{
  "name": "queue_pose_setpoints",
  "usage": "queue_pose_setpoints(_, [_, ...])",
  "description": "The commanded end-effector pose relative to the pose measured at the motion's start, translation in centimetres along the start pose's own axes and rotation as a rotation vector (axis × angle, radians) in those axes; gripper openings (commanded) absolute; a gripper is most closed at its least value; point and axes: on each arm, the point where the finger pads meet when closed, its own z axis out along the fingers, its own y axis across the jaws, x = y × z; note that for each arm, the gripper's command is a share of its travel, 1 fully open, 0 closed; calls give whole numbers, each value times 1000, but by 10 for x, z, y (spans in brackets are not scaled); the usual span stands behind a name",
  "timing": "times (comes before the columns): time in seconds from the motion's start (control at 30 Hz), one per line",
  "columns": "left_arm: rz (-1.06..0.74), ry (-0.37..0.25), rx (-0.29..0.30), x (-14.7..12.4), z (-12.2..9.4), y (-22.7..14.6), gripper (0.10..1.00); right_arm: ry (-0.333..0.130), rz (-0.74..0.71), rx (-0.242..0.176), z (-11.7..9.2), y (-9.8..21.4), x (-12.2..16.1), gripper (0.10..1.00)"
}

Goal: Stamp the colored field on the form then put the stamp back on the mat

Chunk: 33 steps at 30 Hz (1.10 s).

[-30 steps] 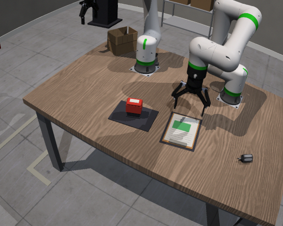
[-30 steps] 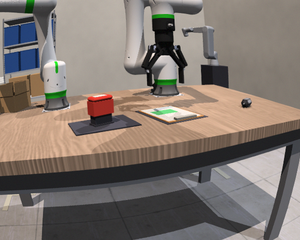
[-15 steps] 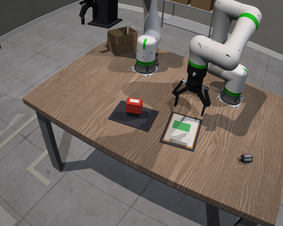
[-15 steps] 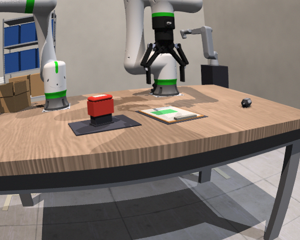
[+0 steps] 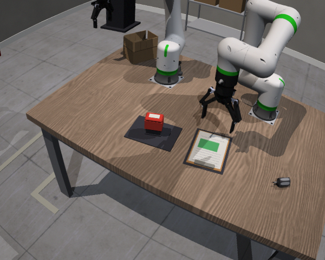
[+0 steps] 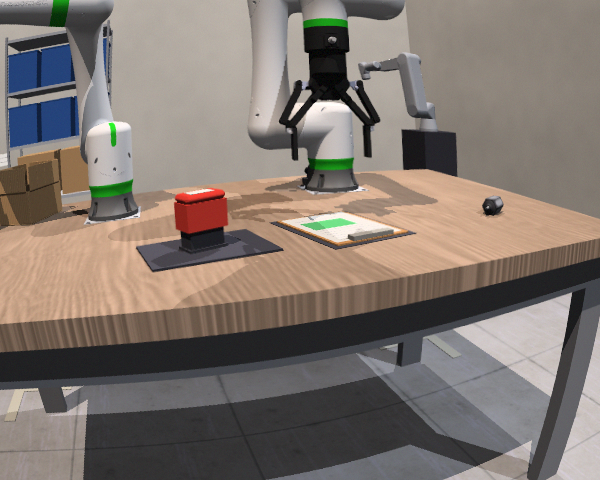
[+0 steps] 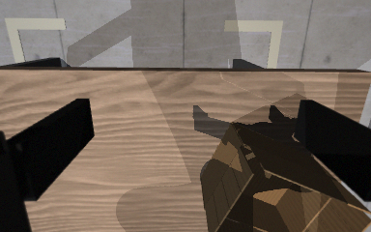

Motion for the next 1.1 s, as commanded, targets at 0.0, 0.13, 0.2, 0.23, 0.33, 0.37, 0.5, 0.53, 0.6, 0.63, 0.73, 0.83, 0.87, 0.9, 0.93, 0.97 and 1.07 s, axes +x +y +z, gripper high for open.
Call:
queue_pose_setpoints(0.0, [77, -2, 2, -1, -6, 0, 1000, 2, 0, 0, -1, 0, 0, 1000])
queue_pose_setpoints(0.13, [120, -2, 2, -1, -9, 0, 1000, 2, 0, 0, -1, 0, 0, 1000])
queue_pose_setpoints(0.2, [164, -2, 2, -1, -12, 0, 1000, 2, 0, 0, -1, 0, 0, 1000])
queue_pose_setpoints(0.23, [186, -2, 2, -1, -14, 0, 1000, 2, 0, 0, -1, 0, 0, 1000])
queue_pose_setpoints(0.33, [254, -2, 2, -1, -19, 0, 1000, 2, 0, 0, -1, 0, 0, 1000])
queue_pose_setpoints(0.37, [277, -2, 2, -1, -20, 0, 1000, 2, 0, 0, -1, 0, 0, 1000])
queue_pose_setpoints(0.5, [370, -2, 2, -1, -27, 0, 1000, 2, 0, 0, -1, 0, 0, 1000])
queue_pose_setpoints(0.53, [393, -2, 2, -1, -29, 0, 1000, 2, 0, 0, -1, 0, 0, 1000])
queue_pose_setpoints(0.6, [440, -2, 2, -1, -32, 0, 1000, 2, 0, 0, -1, 0, 0, 1000])
queue_pose_setpoints(0.63, [440, -2, 2, -1, -32, 0, 1000, 2, 0, 0, -1, 0, 0, 1000])
queue_pose_setpoints(0.73, [486, -2, 2, -1, -35, -1, 1000, 2, 0, 0, -1, 0, 0, 1000])
queue_pose_setpoints(0.83, [553, -2, 2, -1, -40, -1, 1000, 2, 0, 0, -1, 0, 0, 1000])
queue_pose_setpoints(0.87, [576, -2, 2, -1, -41, -1, 1000, 2, 0, 0, -1, 0, 0, 1000])
queue_pose_setpoints(0.9, [597, -2, 2, -1, -43, -1, 1000, 2, 0, 0, -1, 0, 0, 1000])
queue_pose_setpoints(0.93, [619, -2, 2, -1, -45, -1, 1000, 2, 0, 0, -1, 0, 0, 1000])
queue_pose_setpoints(0.97, [640, -2, 2, -1, -46, -1, 1000, 2, 0, 0, -1, 0, 0, 1000])
queue_pose_setpoints(1.07, [702, -2, 2, -1, -50, -1, 1000, 2, 0, 0, -1, 0, 0, 1000])
